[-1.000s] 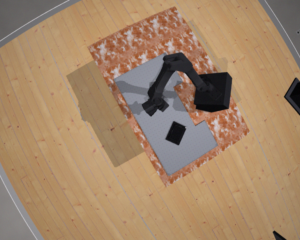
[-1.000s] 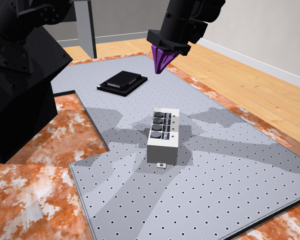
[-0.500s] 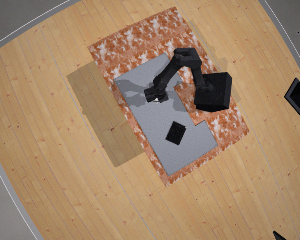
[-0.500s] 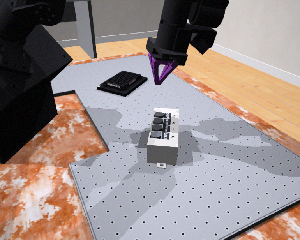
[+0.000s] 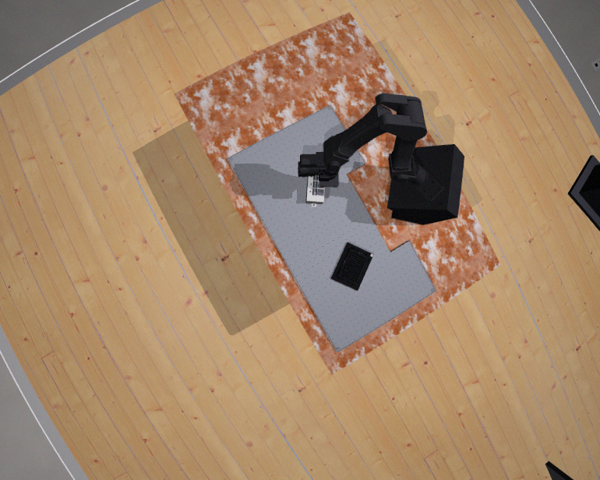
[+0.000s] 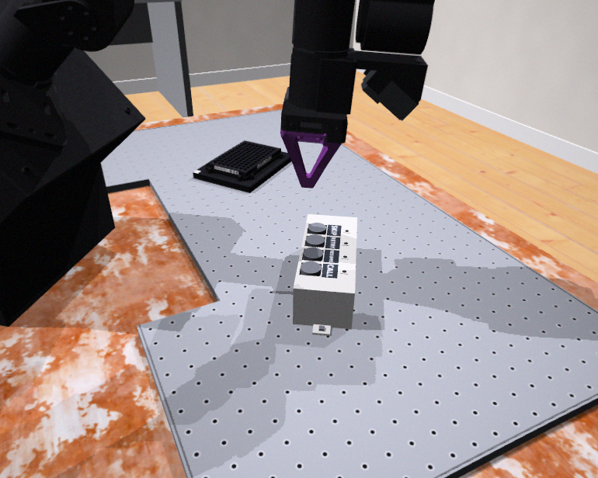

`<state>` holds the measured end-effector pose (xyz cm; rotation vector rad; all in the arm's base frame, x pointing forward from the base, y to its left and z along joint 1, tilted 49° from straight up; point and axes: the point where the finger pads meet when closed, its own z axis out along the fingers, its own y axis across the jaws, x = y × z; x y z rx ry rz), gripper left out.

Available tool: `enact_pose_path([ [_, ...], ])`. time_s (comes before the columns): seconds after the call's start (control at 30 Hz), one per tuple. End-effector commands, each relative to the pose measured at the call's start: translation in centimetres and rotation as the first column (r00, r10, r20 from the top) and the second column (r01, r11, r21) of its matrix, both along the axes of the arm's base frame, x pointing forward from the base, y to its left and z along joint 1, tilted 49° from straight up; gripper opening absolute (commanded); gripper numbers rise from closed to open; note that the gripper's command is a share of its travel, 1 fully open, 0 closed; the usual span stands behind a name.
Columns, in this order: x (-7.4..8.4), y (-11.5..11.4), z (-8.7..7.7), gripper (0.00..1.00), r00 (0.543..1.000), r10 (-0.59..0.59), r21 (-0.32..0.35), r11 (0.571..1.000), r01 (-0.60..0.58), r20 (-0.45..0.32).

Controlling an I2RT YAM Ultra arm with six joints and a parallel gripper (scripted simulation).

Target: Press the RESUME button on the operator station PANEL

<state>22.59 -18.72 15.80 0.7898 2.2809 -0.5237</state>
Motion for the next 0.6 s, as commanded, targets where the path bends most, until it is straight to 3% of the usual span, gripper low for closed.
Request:
enact_pose_path([
  [0.0, -0.3, -0.8, 1.1, 0.0, 0.993, -0.034, 0.0, 0.999, 0.035, 0.109],
  [0.1, 0.2, -1.1, 2.4, 0.0, 0.991, -0.032, -0.015, 0.999, 0.035, 0.132],
  [0.53, 0.4, -1.0, 1.9, 0.0, 0.993, -0.024, -0.009, 1.0, 0.025, 0.116],
  [0.57, 0.3, -1.1, 0.7, 0.0, 0.995, -0.028, 0.008, 1.0, 0.028, 0.091],
])
